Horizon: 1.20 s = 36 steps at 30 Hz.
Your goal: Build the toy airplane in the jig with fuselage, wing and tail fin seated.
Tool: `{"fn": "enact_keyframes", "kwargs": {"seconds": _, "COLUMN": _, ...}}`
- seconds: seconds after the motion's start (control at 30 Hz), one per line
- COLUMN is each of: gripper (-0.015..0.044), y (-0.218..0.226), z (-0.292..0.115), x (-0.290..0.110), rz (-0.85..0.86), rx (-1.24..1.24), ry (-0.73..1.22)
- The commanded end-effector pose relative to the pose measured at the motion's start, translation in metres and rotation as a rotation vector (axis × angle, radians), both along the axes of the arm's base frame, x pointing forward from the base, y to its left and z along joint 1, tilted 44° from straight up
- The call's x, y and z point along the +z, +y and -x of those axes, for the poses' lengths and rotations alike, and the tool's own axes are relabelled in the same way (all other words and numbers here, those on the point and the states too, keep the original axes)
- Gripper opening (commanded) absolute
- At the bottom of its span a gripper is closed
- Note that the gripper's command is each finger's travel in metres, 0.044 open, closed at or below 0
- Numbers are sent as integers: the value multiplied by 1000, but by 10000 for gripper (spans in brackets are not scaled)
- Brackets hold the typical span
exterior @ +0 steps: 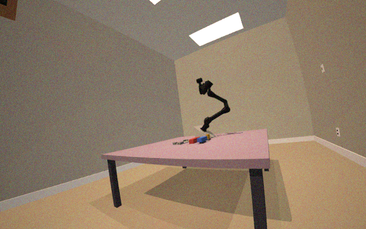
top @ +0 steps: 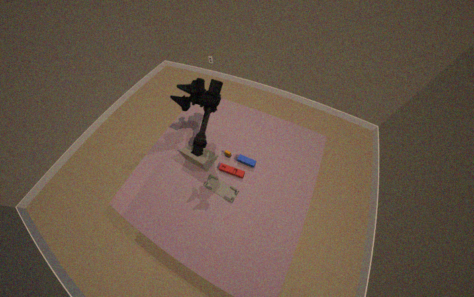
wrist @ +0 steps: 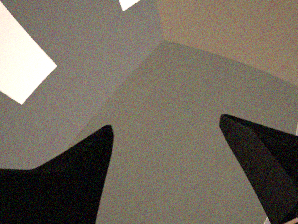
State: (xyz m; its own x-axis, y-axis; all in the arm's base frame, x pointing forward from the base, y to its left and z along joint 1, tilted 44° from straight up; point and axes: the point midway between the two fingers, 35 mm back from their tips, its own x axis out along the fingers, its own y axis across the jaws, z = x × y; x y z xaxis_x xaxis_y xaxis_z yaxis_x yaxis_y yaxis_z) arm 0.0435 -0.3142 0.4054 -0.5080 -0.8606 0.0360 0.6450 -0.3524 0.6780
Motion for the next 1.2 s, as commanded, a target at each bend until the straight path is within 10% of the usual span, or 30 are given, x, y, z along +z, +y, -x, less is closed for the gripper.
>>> {"fn": "enact_keyframes", "kwargs": {"seconds": 0.0, "gripper": 426, "y": 0, "z": 0, "x": 0, "rz": 0, "rx": 0, "ry": 0}}
{"fn": "enact_keyframes", "kwargs": {"seconds": 0.53, "gripper": 440, "y": -10, "z": -174, "x": -163, "rz": -687, "rx": 880, "ry": 777}}
{"fn": "enact_keyframes", "kwargs": {"seconds": 1.17, "gripper": 440, "y": 215, "z": -238, "x": -336, "rz": -1239, "rx": 2381, "ry": 1244}}
